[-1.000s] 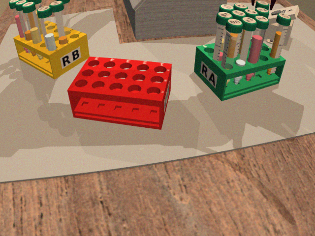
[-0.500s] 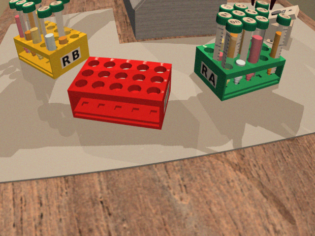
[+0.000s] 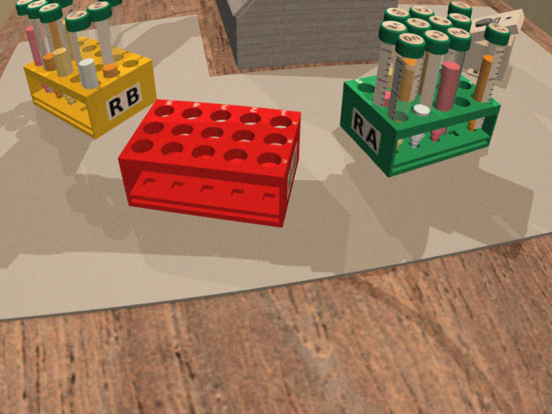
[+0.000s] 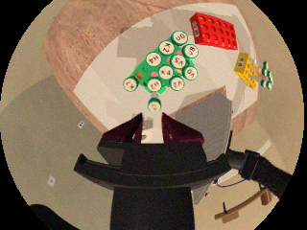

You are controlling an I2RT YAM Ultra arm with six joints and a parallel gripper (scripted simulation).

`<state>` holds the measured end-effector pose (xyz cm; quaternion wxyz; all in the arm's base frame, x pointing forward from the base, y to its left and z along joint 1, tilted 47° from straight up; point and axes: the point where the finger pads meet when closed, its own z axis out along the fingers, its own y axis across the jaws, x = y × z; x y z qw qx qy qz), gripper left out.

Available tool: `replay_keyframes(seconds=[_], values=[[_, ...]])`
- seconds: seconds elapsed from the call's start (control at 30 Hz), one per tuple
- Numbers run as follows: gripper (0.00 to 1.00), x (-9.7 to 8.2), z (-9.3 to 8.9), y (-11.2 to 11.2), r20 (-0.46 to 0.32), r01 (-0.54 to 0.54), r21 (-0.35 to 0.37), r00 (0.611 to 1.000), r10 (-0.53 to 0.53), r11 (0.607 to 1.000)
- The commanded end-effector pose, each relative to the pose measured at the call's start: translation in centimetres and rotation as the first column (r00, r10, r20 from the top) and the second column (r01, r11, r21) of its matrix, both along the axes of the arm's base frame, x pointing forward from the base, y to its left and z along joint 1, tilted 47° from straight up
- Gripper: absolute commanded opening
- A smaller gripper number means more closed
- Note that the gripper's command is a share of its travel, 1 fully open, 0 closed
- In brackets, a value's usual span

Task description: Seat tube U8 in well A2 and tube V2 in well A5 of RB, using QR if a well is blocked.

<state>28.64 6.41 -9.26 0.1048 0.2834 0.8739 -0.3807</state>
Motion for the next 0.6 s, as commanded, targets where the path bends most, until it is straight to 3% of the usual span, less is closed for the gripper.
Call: replay_keyframes(seconds=[0.0, 0.13, 0.57], values=[[0.30, 0.1, 1.8, 1.8, 0.018, 0.000, 0.011, 1.000, 0.000, 1.000], [0.30, -0.3, 1.6, 1.9, -0.001, 0.000, -0.002, 1.000, 0.000, 1.000], [0.30, 0.2, 4.1, 4.0, 0.018, -0.001, 0.011, 1.000, 0.001, 1.000]])
